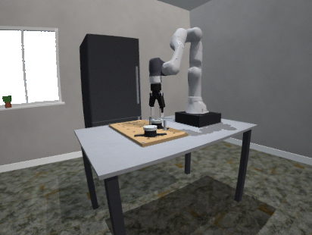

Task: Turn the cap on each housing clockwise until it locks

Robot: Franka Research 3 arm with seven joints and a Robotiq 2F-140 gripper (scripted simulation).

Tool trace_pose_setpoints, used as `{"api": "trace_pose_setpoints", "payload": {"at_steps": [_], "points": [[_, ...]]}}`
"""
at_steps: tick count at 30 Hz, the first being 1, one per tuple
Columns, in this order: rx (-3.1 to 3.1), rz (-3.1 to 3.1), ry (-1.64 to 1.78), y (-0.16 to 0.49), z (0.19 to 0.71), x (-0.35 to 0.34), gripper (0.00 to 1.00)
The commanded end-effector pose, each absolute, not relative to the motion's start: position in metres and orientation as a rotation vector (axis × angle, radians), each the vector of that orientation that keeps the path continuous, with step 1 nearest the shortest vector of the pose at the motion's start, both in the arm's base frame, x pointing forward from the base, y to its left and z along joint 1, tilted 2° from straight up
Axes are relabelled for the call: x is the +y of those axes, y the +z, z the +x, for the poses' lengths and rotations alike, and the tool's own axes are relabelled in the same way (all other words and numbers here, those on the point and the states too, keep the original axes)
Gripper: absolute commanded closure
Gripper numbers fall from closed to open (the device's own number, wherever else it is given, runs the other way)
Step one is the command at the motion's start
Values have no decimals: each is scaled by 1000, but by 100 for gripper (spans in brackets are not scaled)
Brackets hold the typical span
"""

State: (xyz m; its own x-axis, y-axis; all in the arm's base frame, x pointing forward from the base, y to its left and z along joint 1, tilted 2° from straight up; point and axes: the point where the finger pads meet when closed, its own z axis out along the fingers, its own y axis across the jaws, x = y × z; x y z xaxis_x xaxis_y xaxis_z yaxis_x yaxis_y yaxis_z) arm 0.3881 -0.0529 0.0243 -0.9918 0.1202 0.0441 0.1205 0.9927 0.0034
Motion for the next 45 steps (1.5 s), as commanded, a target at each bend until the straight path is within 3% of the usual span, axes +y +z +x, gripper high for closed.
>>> {"api": "trace_pose_setpoints", "payload": {"at_steps": [1,45], "points": [[-3099,-230,4,20,391,-55,22],[-3099,-231,5,-8,391,-55,22]]}}
